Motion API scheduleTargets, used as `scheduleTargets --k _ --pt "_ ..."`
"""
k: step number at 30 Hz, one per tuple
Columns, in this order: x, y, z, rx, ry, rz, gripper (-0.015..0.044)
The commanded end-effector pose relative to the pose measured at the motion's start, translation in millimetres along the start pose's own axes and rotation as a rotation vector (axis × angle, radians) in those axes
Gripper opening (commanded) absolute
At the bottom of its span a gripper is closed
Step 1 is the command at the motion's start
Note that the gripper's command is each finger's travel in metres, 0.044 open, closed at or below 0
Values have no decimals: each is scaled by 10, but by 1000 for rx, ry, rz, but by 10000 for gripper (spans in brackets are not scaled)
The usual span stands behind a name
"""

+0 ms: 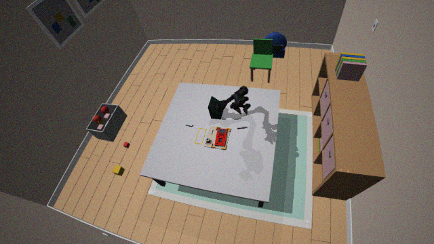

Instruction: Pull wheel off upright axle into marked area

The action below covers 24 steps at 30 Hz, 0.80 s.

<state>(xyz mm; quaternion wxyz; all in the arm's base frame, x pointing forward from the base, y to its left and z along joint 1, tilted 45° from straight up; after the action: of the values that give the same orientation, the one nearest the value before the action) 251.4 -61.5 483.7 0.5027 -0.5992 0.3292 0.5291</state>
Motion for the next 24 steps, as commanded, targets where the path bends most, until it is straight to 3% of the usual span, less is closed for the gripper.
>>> scheduleTargets --k 1,13,24 --pt "378 -198 -413 64 -251 113 300" --pt "1765 -478 -1217 294 -907 453 300" --pt "3205 -345 -1425 603 -1472 810 300"
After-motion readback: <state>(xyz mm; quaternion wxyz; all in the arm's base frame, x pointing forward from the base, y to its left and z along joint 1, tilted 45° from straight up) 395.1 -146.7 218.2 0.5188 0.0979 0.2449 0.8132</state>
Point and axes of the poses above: the point midway between the two fingers, 35 mm back from their tips, its own y axis back along the fingers, its own z axis across the jaws, x = y × z, the point moved 1 cm from there along y, back along the fingers
